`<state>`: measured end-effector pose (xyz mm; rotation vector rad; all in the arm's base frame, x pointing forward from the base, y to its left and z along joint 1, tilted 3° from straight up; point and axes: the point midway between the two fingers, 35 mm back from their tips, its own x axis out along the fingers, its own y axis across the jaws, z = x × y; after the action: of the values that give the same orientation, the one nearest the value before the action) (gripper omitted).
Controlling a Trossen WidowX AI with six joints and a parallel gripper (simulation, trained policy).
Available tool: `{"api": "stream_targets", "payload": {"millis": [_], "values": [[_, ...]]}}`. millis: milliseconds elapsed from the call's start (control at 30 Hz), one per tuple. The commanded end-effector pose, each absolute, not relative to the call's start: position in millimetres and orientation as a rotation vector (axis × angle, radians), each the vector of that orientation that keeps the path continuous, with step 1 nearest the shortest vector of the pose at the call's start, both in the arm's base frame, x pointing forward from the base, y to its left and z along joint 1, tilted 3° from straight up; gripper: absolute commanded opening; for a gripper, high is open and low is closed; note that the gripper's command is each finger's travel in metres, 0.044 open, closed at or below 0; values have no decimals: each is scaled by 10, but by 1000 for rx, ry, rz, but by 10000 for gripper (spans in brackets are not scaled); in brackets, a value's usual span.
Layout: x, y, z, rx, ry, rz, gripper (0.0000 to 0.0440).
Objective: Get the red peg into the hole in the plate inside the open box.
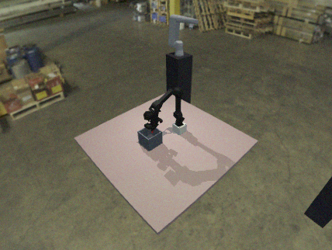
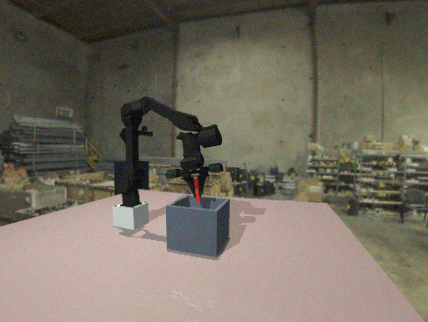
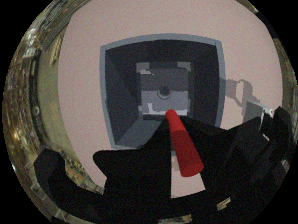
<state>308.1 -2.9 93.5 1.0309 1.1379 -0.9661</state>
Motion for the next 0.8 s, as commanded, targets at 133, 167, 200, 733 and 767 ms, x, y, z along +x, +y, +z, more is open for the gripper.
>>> {"api": "stream_targets", "payload": {"millis": [133, 167, 200, 733, 767], "values": [[3099, -80, 697, 1032, 1189, -971, 1], [3107, -87, 677, 1032, 1191, -970, 0], [3117, -95, 659, 1033, 1193, -968, 0], [3197, -207, 322, 1010, 1230, -950, 0], [3202, -211, 302, 1006, 1232, -949, 0]]}}
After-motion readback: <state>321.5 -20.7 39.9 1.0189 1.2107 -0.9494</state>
